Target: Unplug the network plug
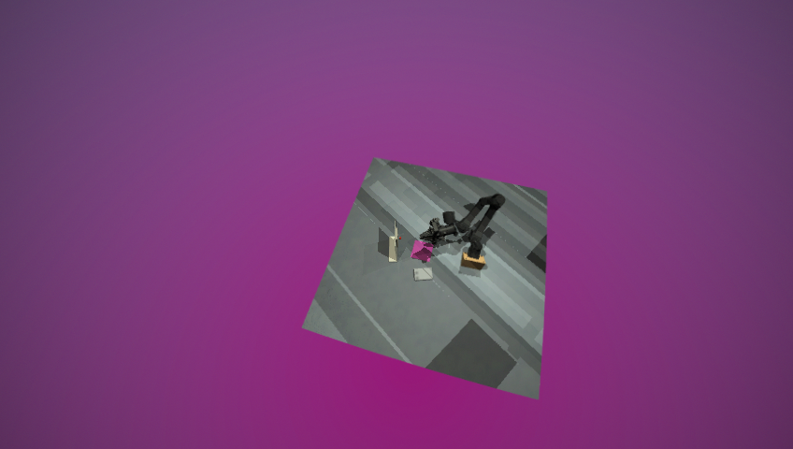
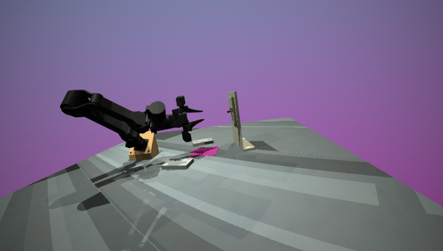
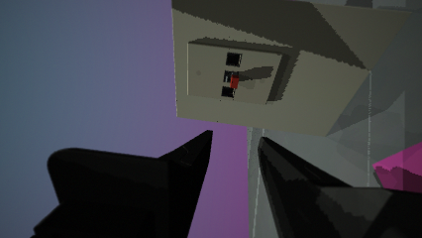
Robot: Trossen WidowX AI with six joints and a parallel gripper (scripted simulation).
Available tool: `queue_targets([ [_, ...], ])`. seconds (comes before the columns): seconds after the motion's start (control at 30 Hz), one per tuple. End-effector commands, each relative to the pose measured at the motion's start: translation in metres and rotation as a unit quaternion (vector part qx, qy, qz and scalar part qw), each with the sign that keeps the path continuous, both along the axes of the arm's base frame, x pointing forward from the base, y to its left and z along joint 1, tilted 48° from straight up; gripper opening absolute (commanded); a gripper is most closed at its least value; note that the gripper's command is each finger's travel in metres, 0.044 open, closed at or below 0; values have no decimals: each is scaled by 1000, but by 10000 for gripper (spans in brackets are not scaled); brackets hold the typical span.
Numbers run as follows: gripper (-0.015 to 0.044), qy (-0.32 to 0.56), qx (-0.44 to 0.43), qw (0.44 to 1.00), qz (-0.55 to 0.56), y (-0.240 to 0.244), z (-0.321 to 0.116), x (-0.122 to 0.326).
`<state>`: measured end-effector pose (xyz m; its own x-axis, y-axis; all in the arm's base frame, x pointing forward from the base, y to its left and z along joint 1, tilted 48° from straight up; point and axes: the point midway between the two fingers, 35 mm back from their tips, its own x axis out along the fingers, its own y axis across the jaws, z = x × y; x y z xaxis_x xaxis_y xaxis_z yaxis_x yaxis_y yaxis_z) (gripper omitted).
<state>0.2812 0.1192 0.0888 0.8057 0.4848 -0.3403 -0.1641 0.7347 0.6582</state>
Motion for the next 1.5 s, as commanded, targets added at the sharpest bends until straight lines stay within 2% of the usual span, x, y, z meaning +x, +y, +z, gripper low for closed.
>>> queue_targets([
  [0.0, 156, 8, 7, 1000, 3, 3, -4, -1],
  [0.63, 156, 7, 7, 1000, 3, 22, -13, 50],
  [1.47, 156, 6, 7, 1000, 3, 34, -16, 81],
])
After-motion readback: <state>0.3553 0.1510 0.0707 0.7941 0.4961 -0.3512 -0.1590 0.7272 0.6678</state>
